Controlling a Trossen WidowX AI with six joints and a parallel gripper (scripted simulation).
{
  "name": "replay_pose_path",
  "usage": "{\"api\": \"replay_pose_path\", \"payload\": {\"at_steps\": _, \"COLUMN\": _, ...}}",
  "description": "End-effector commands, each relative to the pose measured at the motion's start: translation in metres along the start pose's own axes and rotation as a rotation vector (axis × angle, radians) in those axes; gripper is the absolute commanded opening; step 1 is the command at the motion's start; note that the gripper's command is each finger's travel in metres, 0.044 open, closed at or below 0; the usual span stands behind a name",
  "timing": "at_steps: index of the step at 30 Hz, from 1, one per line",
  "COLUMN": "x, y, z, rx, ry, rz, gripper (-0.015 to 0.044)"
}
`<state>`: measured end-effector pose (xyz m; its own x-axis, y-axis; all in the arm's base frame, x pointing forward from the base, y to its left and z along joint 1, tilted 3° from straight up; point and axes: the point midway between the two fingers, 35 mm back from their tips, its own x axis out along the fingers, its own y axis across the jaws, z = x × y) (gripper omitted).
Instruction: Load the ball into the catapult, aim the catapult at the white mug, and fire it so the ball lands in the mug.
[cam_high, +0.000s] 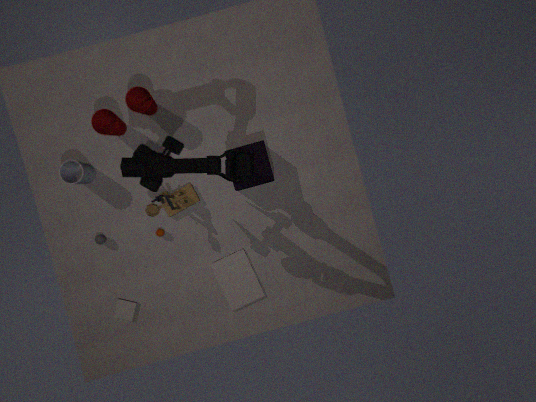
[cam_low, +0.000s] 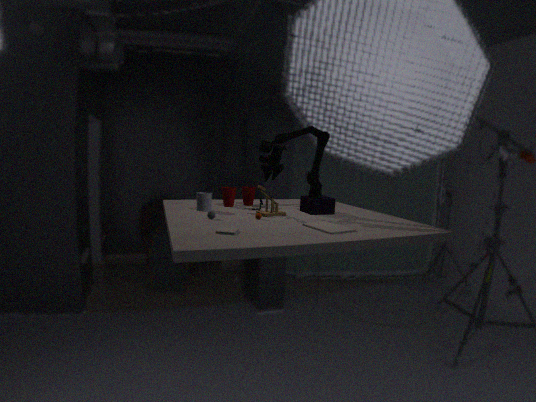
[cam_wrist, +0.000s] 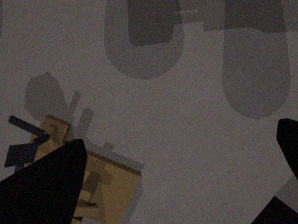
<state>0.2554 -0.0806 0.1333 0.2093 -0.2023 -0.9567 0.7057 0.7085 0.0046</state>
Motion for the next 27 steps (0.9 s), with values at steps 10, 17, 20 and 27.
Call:
{"api": "replay_pose_path", "payload": {"at_steps": 10, "x": 0.005, "y": 0.058, "z": -0.021, "rx": -0.445, "ry": 0.101, "rz": 0.083, "gripper": 0.0440}}
{"api": "replay_pose_path", "payload": {"at_steps": 17, "x": 0.007, "y": 0.087, "z": -0.037, "rx": -0.674, "ry": 0.148, "rz": 0.129, "gripper": 0.0440}}
{"api": "replay_pose_path", "payload": {"at_steps": 20, "x": 0.007, "y": 0.099, "z": -0.044, "rx": -0.772, "ry": 0.167, "rz": 0.149, "gripper": 0.0440}}
{"api": "replay_pose_path", "payload": {"at_steps": 27, "x": 0.009, "y": 0.125, "z": -0.064, "rx": -1.000, "ry": 0.211, "rz": 0.201, "gripper": 0.0440}}
